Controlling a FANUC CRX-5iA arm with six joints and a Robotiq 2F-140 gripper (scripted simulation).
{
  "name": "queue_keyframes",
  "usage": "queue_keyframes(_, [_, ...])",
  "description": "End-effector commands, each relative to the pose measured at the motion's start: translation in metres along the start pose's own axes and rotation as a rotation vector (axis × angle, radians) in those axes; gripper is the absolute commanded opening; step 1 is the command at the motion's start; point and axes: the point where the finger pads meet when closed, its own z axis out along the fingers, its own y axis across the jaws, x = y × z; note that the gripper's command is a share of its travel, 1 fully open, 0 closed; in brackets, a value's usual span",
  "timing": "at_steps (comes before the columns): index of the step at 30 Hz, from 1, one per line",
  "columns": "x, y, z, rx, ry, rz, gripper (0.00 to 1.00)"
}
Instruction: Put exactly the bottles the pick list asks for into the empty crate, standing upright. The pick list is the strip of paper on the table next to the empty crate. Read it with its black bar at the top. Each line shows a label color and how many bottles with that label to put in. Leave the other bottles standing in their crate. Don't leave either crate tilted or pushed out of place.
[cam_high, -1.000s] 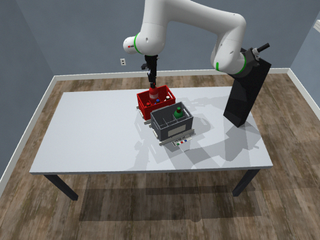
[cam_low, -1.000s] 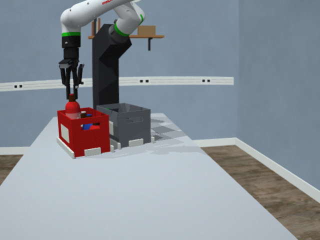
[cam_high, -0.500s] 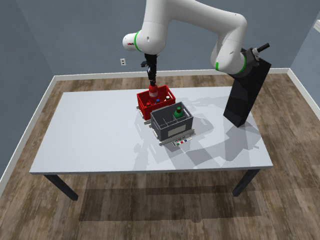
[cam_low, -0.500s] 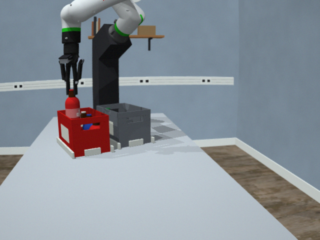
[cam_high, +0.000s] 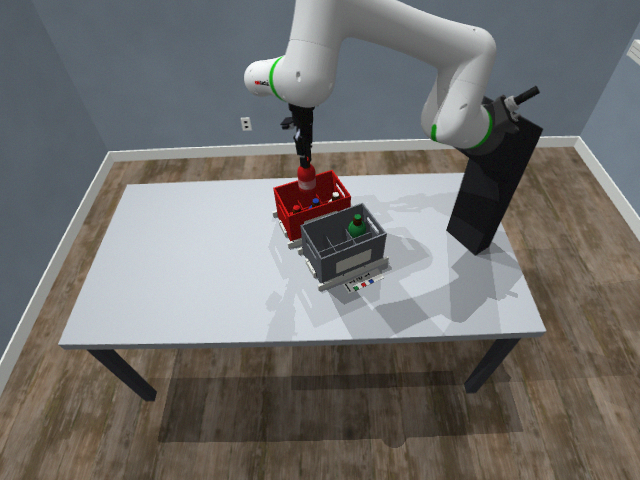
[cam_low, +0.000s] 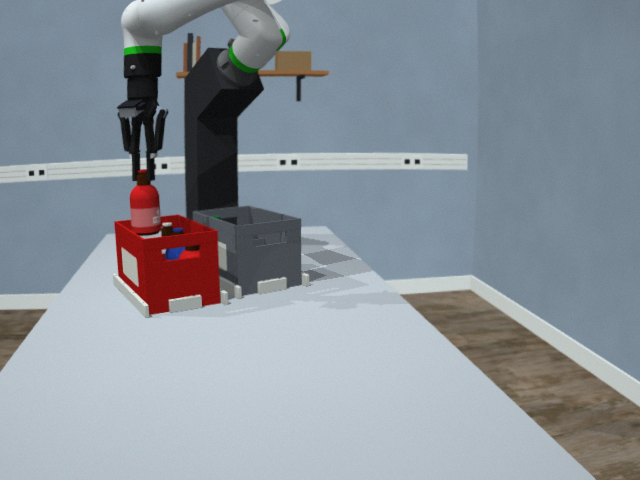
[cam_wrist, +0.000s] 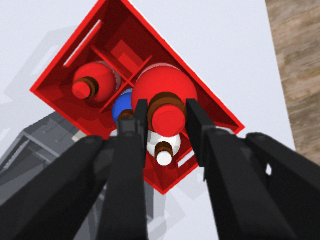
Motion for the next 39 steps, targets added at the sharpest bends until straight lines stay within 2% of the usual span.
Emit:
queue_keyframes(1, [0.001,0.0,-0.007,-0.001,0.001,-0.001,0.1])
queue_keyframes(16, [0.001,0.0,-0.028,-0.001,0.001,-0.001,0.1])
queue_keyframes(24, [0.001,0.0,-0.028,-0.001,0.001,-0.001,0.1])
queue_keyframes(39, [-0.02,-0.016,-0.028,-0.001,0.001,-0.001,0.1])
